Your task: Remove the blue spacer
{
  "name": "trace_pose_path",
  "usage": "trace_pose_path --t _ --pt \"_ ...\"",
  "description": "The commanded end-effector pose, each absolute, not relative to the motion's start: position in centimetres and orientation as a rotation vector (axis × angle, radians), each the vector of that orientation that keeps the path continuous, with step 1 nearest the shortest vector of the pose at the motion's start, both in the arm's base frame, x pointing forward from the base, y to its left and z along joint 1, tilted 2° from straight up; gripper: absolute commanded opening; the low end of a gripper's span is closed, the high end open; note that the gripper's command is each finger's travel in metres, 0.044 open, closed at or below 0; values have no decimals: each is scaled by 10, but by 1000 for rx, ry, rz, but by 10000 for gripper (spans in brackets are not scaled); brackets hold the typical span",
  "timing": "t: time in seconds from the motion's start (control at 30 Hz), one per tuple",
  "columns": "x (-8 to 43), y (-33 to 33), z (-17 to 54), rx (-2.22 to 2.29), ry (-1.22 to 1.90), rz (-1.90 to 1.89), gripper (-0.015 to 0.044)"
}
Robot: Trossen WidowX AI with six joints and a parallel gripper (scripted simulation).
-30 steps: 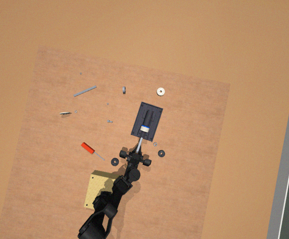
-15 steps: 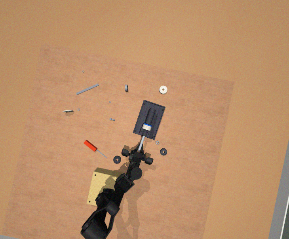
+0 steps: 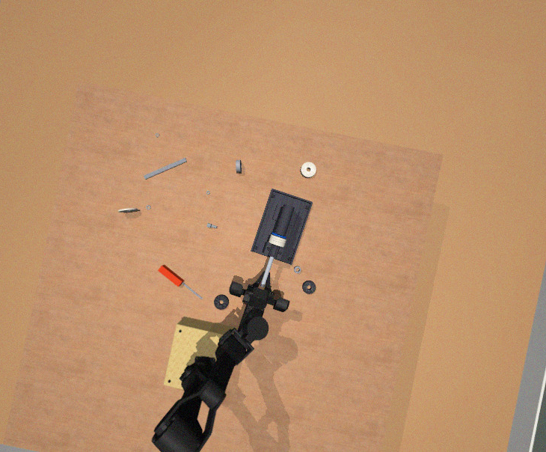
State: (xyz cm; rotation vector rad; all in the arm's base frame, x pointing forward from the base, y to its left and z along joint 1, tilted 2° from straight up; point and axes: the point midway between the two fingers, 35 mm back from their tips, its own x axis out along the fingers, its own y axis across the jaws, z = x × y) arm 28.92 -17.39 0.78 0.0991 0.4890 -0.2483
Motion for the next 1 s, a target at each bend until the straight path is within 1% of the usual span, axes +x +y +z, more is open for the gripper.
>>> trace_pose_path --t 0.0,0.97 --pt "289 -173 8 95 487 -245 0" --pt "291 -174 8 95 487 -245 0"
